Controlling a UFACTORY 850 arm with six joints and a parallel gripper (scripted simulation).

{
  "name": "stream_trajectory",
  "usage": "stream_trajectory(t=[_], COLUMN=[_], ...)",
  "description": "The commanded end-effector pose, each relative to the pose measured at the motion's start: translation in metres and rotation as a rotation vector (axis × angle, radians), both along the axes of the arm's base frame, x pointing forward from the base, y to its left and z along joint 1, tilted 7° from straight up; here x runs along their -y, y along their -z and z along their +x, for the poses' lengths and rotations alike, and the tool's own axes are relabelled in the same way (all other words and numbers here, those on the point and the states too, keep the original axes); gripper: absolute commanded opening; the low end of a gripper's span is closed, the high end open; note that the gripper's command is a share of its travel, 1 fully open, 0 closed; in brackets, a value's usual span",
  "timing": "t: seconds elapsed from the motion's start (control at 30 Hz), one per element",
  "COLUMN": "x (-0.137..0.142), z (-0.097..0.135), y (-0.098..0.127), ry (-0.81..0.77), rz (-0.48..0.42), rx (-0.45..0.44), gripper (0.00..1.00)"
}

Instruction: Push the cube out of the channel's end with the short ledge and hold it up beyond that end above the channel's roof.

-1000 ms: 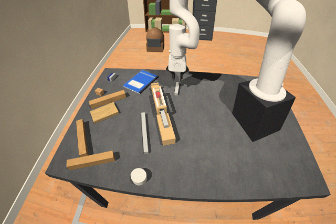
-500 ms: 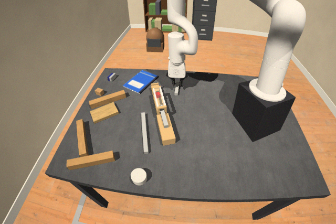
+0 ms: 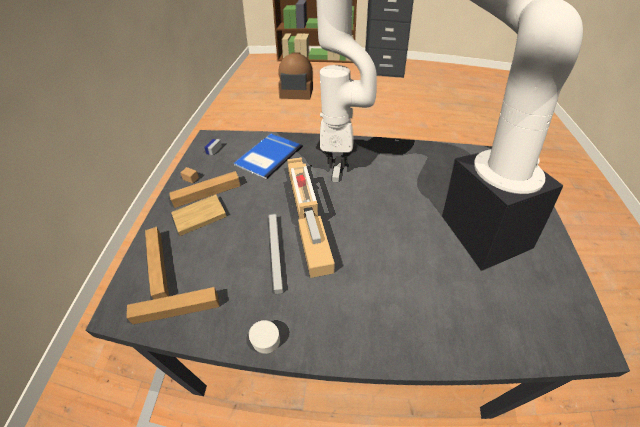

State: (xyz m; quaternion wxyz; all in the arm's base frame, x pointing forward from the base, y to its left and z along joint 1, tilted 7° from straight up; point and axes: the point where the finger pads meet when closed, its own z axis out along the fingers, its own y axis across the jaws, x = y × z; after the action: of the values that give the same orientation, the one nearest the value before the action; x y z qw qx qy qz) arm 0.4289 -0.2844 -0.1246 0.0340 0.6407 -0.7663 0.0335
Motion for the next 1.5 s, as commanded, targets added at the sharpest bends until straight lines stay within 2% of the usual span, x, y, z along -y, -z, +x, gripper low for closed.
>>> stream_trajectory(t=[0.0, 0.2, 0.67, 0.7, 1.47], x=[0.001, 0.003, 0.003, 0.003, 0.003], z=[0.001, 0.001, 0.001, 0.001, 0.001], y=[0.009, 0.021, 0.022, 0.022, 0.022], ry=[-0.003, -0.003, -0.003, -0.003, -0.003], rz=[-0.018, -0.018, -0.018, -0.018, -0.018], rx=[0.041, 0.041, 0.041, 0.041, 0.041], gripper=[0.39, 0.39, 0.39, 0.00, 0.00])
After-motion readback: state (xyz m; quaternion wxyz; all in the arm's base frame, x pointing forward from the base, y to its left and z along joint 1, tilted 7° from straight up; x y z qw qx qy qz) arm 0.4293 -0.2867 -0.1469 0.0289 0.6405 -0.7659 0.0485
